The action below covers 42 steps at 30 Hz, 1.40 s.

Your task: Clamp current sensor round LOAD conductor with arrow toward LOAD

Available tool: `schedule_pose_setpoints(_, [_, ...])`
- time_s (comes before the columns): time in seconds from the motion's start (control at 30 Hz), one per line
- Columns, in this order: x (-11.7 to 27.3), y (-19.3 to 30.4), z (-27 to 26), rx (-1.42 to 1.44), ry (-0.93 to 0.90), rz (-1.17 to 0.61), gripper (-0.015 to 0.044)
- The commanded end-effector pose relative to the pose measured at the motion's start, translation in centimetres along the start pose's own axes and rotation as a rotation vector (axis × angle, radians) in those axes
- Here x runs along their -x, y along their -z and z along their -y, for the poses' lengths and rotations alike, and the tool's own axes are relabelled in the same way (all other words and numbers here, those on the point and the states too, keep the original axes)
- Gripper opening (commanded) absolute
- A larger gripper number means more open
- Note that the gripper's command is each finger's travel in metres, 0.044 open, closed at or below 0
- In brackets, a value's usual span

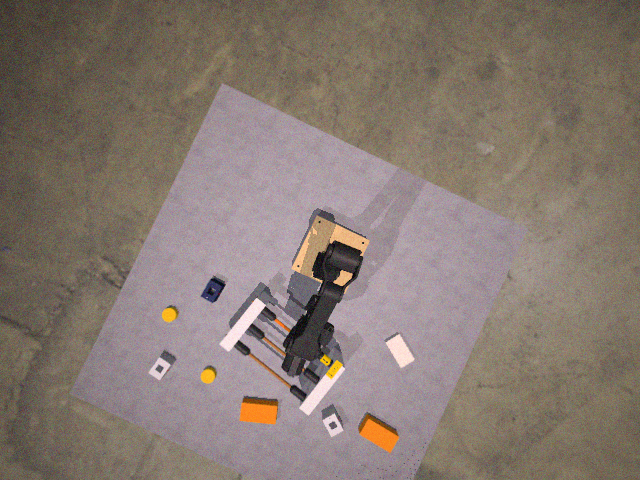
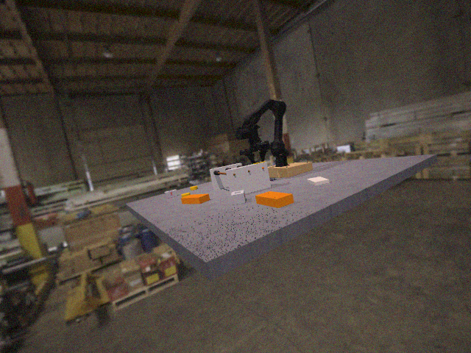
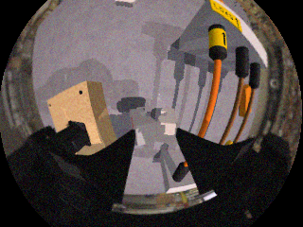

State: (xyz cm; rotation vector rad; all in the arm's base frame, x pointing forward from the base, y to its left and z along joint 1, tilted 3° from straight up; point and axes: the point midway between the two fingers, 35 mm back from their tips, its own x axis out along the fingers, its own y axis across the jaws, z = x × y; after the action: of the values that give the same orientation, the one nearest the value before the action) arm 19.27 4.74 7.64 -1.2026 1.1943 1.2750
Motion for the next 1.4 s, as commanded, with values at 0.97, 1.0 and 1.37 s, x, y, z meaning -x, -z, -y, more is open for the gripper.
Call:
schedule_pose_setpoints(0.97, [8.4,0.6,3.8,-0.059,0.014,0.007,0.0])
schedule_pose_setpoints(1.0, [8.4,0.7,4.3,-0.067,0.015,0.007,0.0])
schedule_pose_setpoints(1.37, [7.7,1.4,7.3,-0.116,0.017,0.007,0.0])
